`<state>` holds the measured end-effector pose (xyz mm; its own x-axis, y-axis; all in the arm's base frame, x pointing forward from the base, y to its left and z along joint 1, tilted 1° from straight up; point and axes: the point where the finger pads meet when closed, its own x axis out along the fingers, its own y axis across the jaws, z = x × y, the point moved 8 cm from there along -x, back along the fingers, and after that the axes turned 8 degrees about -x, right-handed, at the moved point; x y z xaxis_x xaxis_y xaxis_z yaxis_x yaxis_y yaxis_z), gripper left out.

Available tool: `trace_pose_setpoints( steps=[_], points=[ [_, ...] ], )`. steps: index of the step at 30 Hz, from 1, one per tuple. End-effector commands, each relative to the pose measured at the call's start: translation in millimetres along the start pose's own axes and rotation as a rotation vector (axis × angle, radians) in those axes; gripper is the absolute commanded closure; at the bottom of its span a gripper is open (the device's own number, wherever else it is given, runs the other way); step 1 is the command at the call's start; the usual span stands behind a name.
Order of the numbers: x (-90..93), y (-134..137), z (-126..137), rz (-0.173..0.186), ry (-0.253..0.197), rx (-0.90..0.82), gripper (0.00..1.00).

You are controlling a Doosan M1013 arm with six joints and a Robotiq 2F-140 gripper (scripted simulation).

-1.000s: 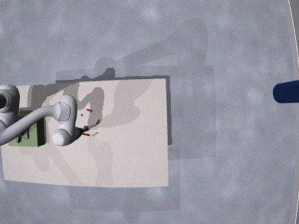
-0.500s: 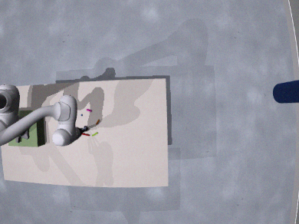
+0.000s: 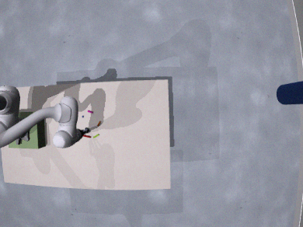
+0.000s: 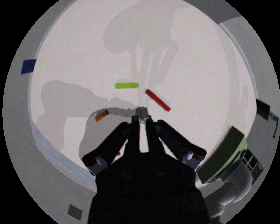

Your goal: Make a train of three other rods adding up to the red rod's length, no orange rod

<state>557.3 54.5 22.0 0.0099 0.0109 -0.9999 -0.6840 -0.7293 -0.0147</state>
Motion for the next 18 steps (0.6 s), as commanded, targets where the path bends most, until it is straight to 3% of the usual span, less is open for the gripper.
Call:
trace_pose_setpoints(
  steps=[1,6,18],
  points=[
    [-3.2,0,0,0.0,0.0,0.0,0.97],
    [-14.0,0,0,0.0,0.0,0.0,0.97],
    [-92.8,0,0,0.0,0.0,0.0,0.97]
  ],
)
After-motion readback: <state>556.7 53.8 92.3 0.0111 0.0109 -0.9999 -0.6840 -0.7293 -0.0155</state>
